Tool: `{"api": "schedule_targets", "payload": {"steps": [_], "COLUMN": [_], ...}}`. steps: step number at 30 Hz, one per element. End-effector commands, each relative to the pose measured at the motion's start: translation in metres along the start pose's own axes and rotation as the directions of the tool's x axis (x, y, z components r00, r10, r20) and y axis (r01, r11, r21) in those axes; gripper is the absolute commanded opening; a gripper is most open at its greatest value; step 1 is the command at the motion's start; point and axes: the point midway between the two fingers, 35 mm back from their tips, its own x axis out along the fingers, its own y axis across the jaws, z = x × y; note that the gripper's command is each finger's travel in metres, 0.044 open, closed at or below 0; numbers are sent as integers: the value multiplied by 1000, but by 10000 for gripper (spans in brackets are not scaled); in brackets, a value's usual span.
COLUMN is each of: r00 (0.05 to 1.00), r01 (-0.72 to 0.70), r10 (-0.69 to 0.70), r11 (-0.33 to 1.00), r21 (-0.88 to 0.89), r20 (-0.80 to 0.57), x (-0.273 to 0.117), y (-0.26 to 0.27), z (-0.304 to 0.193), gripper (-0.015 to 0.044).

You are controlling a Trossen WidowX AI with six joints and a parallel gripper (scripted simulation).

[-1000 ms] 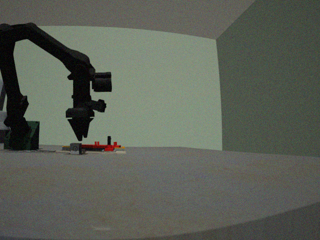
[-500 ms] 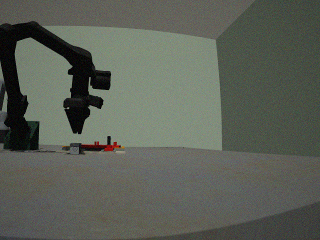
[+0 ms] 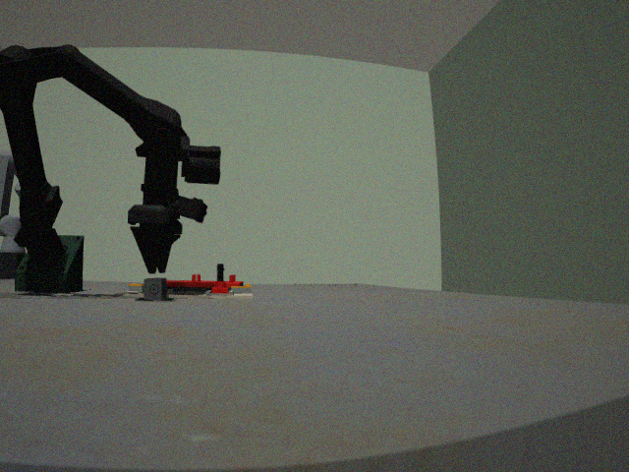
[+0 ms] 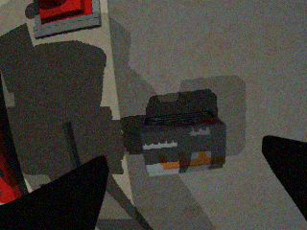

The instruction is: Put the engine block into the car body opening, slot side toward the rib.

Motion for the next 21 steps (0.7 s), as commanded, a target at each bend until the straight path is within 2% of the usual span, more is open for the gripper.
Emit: {"api": "schedule_targets", "payload": {"steps": [1,17,21], "r00": [1000,1000,1000], "r01": [6,9,9], "r10": [-6,-9,-9], "r11": [1000,1000,1000], "r21": [-9,-9,-9], "r20": [-6,-6,-6], "x": [8,32,32], "y": [0,-1,-1], "z": [-2,-3,-3], "gripper": [440,440,335]}}
